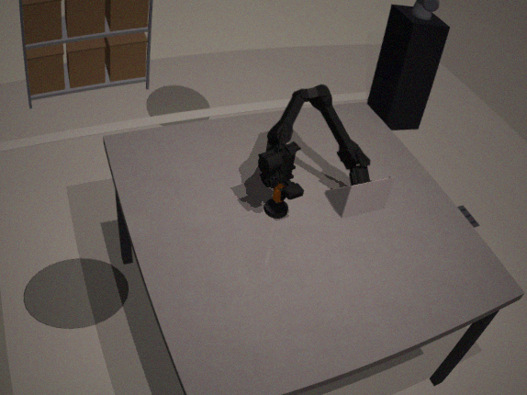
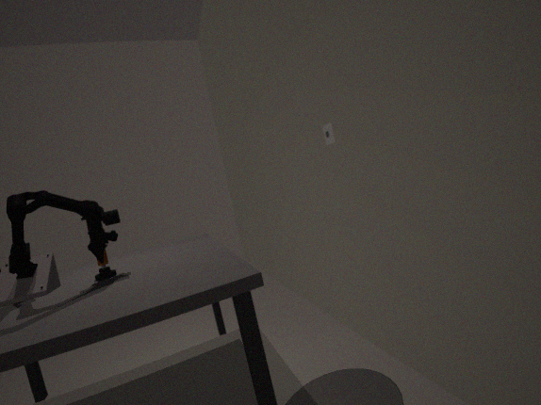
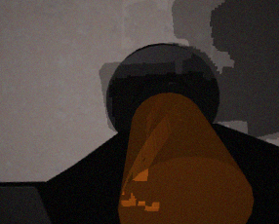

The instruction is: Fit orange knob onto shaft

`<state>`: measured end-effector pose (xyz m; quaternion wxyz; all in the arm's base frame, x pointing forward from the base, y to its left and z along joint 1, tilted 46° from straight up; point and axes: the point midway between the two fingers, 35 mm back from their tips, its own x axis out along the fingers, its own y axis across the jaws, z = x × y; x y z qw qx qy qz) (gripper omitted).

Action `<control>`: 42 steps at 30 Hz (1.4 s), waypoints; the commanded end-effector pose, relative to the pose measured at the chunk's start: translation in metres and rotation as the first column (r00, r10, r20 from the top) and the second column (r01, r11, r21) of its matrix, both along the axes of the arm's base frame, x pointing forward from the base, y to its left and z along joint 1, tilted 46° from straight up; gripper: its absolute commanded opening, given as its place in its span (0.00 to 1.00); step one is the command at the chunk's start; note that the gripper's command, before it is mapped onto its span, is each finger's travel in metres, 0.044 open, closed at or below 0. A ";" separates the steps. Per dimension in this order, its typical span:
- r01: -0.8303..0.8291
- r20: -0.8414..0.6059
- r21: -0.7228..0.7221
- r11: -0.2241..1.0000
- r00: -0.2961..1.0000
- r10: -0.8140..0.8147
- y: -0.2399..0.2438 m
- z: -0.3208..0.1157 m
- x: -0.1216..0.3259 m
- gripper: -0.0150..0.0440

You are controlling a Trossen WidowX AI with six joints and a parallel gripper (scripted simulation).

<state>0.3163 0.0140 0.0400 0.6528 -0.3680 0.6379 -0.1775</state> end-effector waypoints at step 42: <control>0.049 0.054 0.009 0.999 0.997 -0.049 0.002 0.002 0.002 0.25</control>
